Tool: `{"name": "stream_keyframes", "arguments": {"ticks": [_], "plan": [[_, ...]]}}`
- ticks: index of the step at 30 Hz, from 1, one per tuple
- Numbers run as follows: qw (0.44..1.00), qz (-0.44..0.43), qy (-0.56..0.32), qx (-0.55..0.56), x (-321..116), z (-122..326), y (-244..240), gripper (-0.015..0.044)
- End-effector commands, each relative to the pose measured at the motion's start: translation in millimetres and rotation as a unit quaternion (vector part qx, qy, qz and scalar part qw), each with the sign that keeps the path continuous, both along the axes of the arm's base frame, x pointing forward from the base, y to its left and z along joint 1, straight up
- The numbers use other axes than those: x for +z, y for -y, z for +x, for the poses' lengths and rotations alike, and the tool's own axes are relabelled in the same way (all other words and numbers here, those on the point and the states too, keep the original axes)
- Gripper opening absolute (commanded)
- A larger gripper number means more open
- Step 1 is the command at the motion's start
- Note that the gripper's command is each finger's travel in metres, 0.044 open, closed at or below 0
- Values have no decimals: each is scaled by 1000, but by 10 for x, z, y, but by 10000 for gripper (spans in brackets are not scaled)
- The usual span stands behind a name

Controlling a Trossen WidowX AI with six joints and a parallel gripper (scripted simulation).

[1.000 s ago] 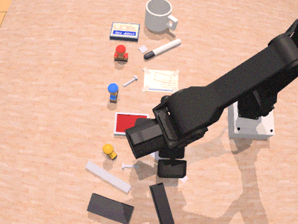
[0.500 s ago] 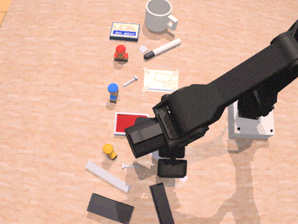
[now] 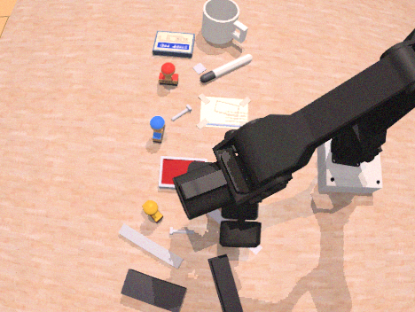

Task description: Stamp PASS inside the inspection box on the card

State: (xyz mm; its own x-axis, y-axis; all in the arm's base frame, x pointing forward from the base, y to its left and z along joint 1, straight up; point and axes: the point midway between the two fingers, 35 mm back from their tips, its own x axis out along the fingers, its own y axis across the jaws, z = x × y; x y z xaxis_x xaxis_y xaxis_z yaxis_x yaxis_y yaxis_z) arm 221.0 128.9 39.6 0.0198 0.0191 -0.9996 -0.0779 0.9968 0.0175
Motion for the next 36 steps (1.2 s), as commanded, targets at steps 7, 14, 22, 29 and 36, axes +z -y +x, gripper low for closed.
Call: {"name": "stream_keyframes", "arguments": {"ticks": [7,14,22,29,36], "plan": [[1000,2,1,1,63,12,-9,0],[1000,2,1,1,97,11,-8,0],[1000,2,2,1,136,10,-6,0],[1000,2,2,1,170,8,-4,0],[1000,2,2,1,204,6,-1,0]]}}
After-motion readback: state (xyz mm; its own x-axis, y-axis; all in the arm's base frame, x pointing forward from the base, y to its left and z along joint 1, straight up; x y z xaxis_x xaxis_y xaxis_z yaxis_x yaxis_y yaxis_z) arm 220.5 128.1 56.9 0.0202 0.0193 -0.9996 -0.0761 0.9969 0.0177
